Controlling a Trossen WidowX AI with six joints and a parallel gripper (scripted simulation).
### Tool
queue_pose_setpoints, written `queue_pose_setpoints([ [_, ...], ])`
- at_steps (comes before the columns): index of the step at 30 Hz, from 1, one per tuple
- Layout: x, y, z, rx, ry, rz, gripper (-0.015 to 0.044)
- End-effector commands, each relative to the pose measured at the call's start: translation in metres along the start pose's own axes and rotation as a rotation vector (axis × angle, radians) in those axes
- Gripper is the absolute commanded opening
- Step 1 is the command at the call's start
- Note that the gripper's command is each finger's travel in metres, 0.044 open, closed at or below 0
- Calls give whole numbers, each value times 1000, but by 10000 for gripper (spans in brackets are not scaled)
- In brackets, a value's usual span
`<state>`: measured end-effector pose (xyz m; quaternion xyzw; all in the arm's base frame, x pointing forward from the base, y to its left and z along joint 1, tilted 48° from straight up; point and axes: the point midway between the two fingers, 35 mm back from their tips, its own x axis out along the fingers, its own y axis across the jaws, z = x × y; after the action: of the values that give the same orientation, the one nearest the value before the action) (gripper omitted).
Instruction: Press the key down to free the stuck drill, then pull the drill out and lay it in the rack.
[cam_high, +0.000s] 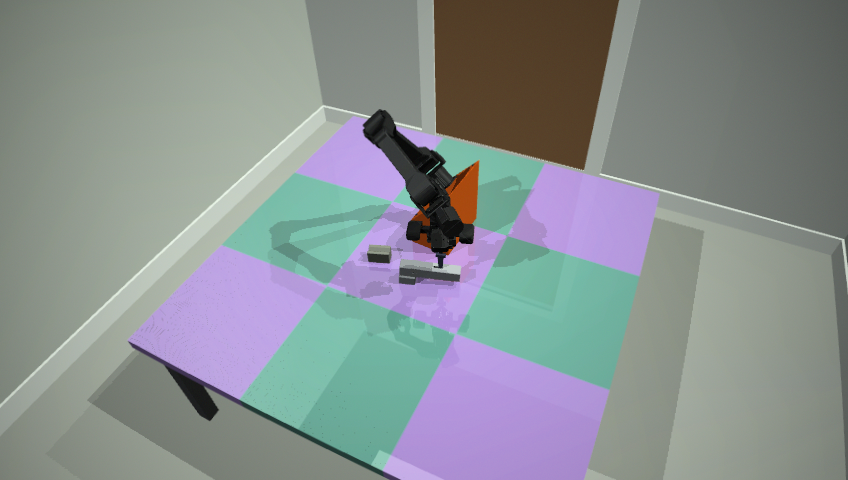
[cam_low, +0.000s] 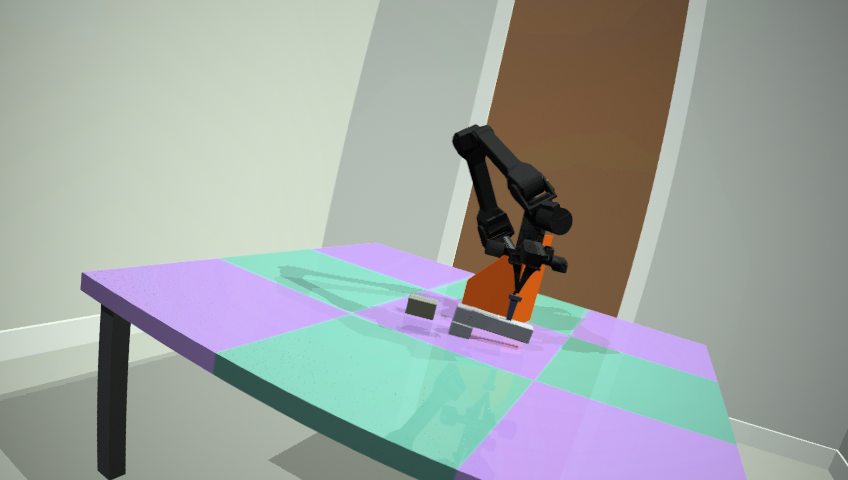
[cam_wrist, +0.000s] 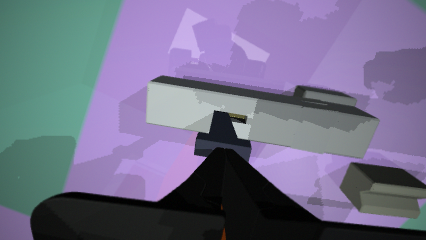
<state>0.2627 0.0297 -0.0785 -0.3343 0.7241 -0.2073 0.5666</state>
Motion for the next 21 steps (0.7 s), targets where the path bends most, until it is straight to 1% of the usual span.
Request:
queue_pose_setpoints([
  [1,8,0,-1,-1,5,-7,0],
  [21,10,0,-2,0,5,-7,0],
])
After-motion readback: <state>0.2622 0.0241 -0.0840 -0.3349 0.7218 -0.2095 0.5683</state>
